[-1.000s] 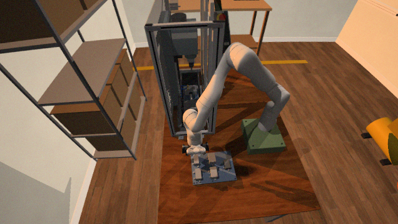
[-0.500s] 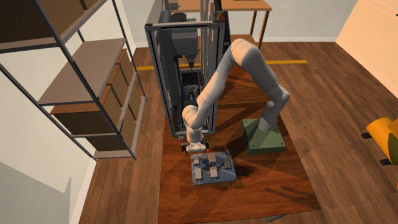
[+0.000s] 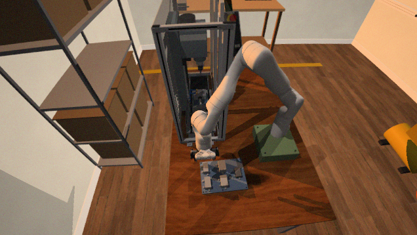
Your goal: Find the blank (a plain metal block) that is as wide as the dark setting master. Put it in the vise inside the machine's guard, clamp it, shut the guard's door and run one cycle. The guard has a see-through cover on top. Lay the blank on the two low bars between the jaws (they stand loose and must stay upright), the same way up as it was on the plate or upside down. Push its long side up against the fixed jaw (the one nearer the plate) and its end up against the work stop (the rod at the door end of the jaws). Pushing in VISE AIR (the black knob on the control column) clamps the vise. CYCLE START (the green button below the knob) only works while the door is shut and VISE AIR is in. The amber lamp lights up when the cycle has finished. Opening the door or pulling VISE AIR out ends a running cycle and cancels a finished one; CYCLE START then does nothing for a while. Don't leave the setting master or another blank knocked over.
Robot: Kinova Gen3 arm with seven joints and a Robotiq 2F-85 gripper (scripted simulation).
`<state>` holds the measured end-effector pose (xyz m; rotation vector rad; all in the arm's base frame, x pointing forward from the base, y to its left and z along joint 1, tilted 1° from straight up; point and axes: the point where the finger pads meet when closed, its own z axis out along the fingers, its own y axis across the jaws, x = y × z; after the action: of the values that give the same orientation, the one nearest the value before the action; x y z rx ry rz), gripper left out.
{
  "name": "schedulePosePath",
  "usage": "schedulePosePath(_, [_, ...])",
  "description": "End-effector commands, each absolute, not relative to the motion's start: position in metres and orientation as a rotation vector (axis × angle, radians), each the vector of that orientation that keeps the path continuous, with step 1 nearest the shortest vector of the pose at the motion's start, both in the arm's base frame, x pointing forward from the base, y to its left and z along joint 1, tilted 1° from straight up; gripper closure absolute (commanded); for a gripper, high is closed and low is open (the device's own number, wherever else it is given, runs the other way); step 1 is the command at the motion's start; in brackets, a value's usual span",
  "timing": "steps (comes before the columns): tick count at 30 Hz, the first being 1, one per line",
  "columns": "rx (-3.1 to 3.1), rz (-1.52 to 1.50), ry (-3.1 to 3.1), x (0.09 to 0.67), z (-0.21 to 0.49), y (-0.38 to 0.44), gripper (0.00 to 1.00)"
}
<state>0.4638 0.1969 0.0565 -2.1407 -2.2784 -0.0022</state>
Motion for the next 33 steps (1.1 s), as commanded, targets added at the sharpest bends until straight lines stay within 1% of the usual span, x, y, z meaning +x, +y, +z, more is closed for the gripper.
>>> schedulePosePath(1, [-2.141,-0.005,-2.279,0.454,0.057,0.196,0.00])
schedulePosePath(5, [-2.141,-0.005,-2.279,0.414,0.057,0.194,0.00])
schedulePosePath(17, [-2.141,-0.005,-2.279,0.414,0.057,0.194,0.00])
schedulePosePath(22, [-2.141,-0.005,-2.279,0.368,0.057,0.191,0.00])
schedulePosePath(33, [-2.141,-0.005,-2.279,0.368,0.057,0.191,0.00])
